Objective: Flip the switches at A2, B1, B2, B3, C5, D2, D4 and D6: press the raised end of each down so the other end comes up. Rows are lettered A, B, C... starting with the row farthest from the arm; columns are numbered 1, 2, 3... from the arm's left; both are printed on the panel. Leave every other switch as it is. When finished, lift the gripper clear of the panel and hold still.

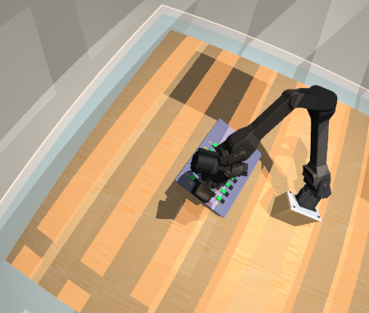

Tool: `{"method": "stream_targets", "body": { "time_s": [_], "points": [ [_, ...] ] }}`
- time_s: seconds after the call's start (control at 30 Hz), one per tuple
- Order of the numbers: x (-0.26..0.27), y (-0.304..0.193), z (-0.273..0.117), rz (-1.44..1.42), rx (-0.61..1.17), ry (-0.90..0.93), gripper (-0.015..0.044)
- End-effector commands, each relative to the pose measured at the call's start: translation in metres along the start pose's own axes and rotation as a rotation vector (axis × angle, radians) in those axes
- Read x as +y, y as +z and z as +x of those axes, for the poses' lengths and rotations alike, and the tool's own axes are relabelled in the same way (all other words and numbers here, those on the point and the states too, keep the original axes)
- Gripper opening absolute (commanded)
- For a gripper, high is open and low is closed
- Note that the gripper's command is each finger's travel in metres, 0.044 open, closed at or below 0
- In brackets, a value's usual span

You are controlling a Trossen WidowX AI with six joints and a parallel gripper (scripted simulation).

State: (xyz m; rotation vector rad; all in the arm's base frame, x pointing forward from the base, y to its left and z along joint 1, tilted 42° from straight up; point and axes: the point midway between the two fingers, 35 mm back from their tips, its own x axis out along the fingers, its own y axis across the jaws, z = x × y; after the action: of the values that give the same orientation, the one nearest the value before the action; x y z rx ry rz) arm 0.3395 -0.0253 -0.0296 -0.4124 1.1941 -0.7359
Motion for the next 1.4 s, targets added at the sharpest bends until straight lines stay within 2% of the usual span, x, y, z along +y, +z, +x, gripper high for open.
{"method": "stream_targets", "body": {
  "time_s": [0.0,0.17,0.3,0.37,0.8,0.97,1.37],
  "points": [
    [-0.001,0.0,0.002,-0.003,0.001,-0.005,0.0],
    [0.0,0.0,-0.002,-0.001,0.001,0.0,0.0],
    [0.001,-0.002,-0.053,-0.004,-0.018,-0.001,0.0],
    [0.0,-0.003,-0.064,-0.004,-0.023,-0.002,0.0],
    [-0.03,-0.003,-0.064,-0.005,-0.023,-0.003,0.0],
    [-0.031,-0.001,-0.028,-0.005,0.002,-0.005,0.0],
    [-0.031,-0.001,-0.018,-0.005,0.002,-0.006,0.0]
  ]
}}
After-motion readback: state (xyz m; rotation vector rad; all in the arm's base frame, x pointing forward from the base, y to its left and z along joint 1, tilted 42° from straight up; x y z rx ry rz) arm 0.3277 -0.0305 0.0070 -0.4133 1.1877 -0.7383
